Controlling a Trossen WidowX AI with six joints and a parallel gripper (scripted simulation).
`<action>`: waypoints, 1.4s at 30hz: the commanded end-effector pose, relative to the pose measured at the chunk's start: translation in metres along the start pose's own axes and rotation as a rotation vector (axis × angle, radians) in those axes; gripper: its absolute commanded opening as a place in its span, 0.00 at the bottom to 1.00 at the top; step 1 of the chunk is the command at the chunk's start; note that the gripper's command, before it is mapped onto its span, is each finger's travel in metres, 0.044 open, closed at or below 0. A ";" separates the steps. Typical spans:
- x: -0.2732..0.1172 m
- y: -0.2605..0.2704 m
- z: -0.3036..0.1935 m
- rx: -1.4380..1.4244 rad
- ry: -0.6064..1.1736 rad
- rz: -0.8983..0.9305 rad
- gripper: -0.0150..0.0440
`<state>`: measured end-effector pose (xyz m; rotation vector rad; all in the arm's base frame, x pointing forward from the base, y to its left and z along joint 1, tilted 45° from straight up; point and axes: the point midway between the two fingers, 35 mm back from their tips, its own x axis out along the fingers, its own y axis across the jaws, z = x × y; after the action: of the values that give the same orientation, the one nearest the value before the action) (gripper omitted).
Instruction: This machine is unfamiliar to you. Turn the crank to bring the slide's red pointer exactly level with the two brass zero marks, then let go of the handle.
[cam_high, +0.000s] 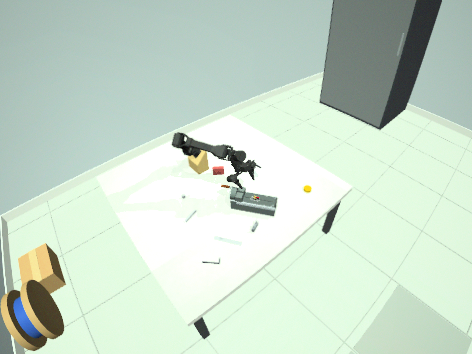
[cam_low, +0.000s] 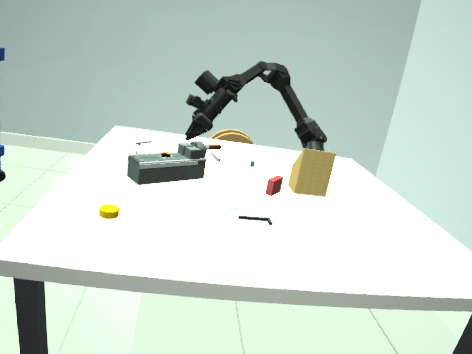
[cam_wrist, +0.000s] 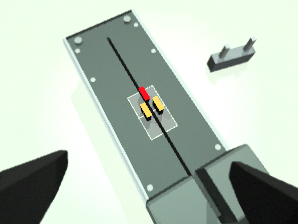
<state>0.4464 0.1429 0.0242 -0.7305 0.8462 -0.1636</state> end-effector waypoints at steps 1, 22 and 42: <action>-0.026 0.001 0.021 0.014 -0.015 -0.004 1.00; -0.070 -0.054 -0.017 -0.297 -0.062 0.199 1.00; -0.081 -0.076 -0.061 -0.492 -0.154 0.305 1.00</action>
<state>0.3597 0.0953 0.1069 -1.0405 0.8383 0.3744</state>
